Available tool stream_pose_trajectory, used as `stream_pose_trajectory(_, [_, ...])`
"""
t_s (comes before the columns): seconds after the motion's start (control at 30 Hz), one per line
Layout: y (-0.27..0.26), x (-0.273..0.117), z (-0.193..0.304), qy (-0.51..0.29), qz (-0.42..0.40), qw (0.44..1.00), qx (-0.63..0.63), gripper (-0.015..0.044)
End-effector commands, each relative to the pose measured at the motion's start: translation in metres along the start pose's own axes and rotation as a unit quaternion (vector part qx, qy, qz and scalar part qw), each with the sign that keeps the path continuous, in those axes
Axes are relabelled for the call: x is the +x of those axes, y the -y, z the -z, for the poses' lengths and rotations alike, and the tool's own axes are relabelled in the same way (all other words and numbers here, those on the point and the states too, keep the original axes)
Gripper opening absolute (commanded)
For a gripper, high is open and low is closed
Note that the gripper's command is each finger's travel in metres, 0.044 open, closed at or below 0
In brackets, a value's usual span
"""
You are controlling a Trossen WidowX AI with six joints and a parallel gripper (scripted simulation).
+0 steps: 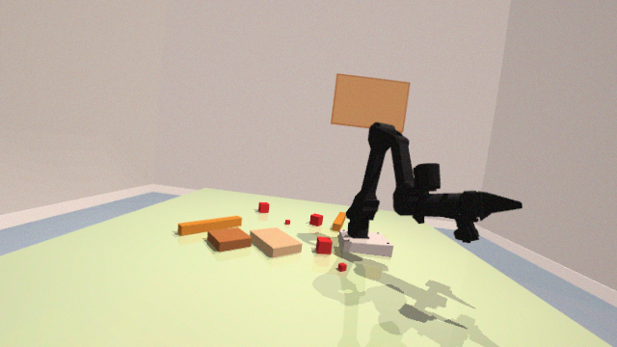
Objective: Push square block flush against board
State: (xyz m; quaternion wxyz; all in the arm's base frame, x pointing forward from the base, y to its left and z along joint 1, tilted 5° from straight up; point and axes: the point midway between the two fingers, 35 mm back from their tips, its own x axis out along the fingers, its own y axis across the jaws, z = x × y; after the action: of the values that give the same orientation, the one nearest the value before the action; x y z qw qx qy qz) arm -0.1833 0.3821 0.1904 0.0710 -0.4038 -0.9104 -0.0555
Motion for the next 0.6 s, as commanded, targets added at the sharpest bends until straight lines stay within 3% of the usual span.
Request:
stream_pose_trajectory(0.0, [0.000, 0.000, 0.000, 0.000, 0.000, 1.000, 0.000, 0.0374])
stream_pose_trajectory(0.47, [-0.076, -0.017, -0.014, 0.040, -0.101, 0.989, 0.105, 0.0006])
stream_pose_trajectory(0.57, [-0.092, -0.023, -0.016, 0.046, -0.123, 0.983, 0.131, 0.0000])
